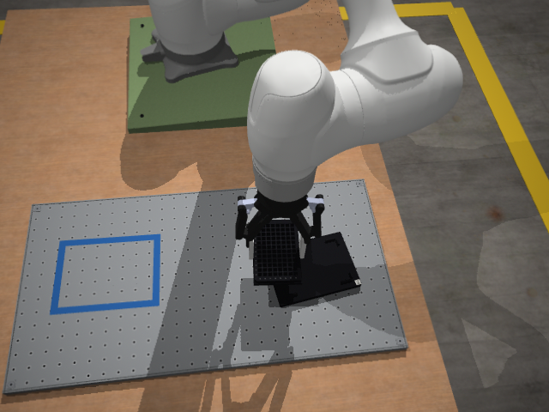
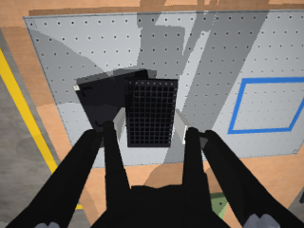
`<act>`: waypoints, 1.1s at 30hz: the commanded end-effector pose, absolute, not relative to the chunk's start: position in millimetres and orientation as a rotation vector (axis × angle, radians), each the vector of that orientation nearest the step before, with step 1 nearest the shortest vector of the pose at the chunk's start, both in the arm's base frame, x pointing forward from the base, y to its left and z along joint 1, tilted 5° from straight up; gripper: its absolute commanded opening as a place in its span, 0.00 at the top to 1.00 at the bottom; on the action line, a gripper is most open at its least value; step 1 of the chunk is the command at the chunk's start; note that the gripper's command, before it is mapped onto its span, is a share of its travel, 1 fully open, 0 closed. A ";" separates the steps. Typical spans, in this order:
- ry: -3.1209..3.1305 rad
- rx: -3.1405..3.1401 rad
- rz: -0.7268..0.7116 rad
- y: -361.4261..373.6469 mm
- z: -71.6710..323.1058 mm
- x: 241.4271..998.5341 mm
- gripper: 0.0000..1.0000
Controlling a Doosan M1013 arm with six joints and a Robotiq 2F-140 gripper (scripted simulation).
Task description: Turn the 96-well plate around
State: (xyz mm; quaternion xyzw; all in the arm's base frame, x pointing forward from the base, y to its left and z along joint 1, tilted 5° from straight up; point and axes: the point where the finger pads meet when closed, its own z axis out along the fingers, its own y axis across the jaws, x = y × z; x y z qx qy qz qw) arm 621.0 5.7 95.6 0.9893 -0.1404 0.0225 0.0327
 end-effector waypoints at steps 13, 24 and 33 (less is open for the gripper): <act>-0.432 3.045 0.069 45.1 94.6 632.9 1.00; -0.432 3.045 0.069 73.8 93.8 641.6 1.00; 0.027 3.070 0.053 74.4 93.8 641.8 1.00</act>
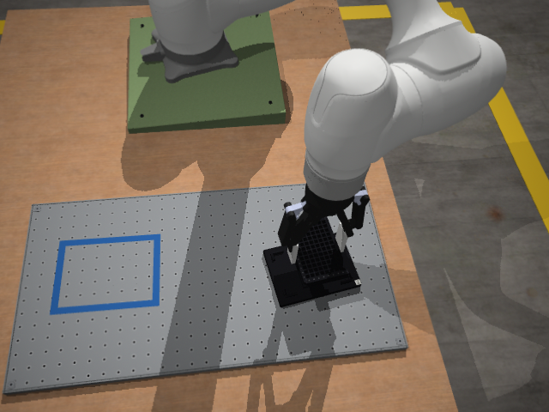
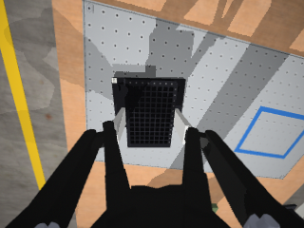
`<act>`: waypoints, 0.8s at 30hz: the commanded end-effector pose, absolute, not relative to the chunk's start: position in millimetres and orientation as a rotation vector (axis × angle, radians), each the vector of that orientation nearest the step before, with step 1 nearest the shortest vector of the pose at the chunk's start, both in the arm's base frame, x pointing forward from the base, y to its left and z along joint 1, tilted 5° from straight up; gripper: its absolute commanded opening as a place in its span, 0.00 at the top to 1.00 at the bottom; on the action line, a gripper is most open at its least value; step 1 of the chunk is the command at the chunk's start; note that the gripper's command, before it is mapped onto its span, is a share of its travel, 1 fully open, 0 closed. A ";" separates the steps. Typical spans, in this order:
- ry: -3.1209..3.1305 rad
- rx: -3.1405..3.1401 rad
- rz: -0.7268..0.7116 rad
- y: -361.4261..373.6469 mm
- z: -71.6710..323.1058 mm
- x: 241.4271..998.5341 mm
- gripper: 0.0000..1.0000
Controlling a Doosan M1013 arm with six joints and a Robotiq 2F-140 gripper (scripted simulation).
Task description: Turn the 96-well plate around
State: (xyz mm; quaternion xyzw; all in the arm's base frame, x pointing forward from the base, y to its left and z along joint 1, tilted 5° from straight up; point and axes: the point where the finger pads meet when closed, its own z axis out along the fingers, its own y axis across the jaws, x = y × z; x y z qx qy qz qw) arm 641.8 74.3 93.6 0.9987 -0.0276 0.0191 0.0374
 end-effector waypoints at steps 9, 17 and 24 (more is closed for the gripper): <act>0.384 3.042 0.040 74.4 93.8 641.9 1.00; 0.784 2.962 0.025 74.4 93.8 641.9 1.00; 1.076 2.868 0.013 74.4 93.8 641.9 1.00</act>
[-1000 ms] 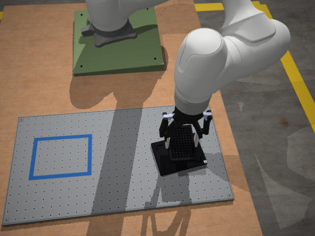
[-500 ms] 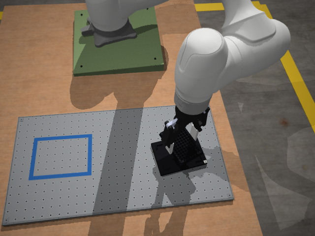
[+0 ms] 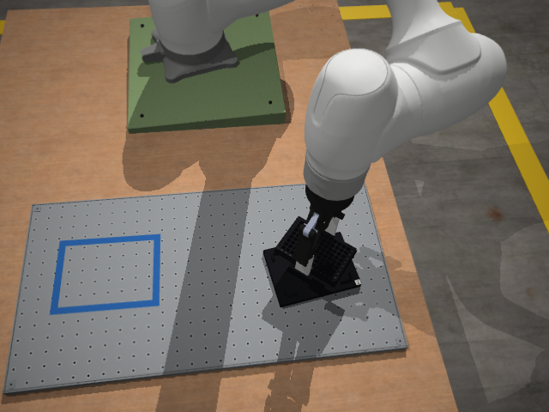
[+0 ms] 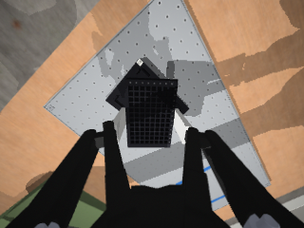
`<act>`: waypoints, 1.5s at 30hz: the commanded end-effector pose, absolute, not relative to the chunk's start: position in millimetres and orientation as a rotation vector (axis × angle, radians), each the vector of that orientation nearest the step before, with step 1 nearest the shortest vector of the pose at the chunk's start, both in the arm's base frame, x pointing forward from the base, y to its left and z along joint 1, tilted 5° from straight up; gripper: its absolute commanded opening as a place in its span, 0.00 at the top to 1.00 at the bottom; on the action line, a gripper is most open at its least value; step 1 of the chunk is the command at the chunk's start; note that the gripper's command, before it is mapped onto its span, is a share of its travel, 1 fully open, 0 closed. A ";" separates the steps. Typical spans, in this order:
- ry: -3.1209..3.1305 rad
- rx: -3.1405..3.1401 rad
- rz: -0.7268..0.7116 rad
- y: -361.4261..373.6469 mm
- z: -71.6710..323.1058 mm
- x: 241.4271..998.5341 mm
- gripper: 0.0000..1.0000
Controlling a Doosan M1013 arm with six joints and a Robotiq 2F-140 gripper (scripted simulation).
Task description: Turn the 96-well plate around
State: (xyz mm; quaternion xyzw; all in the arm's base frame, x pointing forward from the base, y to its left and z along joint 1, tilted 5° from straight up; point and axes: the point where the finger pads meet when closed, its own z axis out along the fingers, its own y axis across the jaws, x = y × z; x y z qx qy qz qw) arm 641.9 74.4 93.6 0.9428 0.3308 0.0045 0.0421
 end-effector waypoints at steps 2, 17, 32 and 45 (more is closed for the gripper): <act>1.123 2.849 0.011 74.4 93.8 641.9 1.00; 1.752 2.513 -0.018 74.5 93.8 641.9 1.00; 2.121 2.214 -0.036 74.5 93.7 641.8 1.00; 2.121 2.214 -0.036 74.5 93.7 641.8 1.00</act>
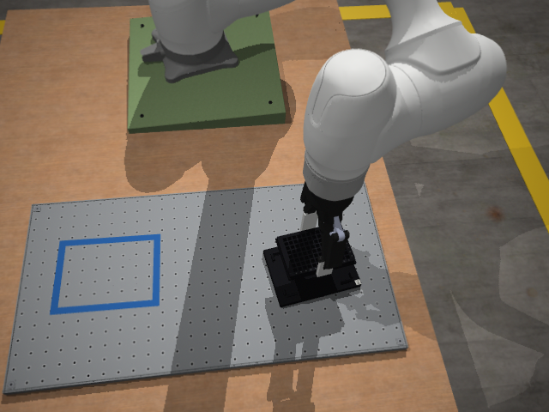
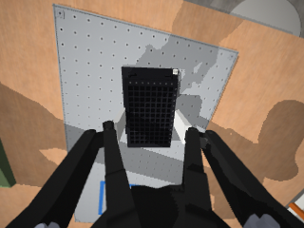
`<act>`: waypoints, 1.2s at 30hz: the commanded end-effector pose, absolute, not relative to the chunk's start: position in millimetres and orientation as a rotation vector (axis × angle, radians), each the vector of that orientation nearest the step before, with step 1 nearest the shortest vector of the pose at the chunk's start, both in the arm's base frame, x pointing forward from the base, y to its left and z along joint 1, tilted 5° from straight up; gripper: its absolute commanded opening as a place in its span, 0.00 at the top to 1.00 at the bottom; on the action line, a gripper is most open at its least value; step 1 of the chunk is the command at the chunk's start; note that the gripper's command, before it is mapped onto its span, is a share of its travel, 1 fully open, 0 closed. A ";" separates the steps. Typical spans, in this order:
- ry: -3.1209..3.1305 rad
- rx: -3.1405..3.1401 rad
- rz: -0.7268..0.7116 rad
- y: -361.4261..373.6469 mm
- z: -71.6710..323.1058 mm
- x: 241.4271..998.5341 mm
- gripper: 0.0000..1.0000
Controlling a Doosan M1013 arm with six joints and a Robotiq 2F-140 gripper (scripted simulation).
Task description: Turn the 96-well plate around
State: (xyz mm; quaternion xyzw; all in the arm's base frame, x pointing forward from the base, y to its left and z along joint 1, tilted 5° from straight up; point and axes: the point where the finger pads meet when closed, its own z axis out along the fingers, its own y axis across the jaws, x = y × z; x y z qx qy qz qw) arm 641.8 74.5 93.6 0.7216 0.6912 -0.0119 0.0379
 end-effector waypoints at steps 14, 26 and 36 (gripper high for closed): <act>2.121 2.214 -0.036 74.5 93.7 641.8 1.00; 2.121 2.214 -0.036 73.8 83.8 642.1 1.00; 2.121 2.214 -0.036 72.6 67.2 642.7 1.00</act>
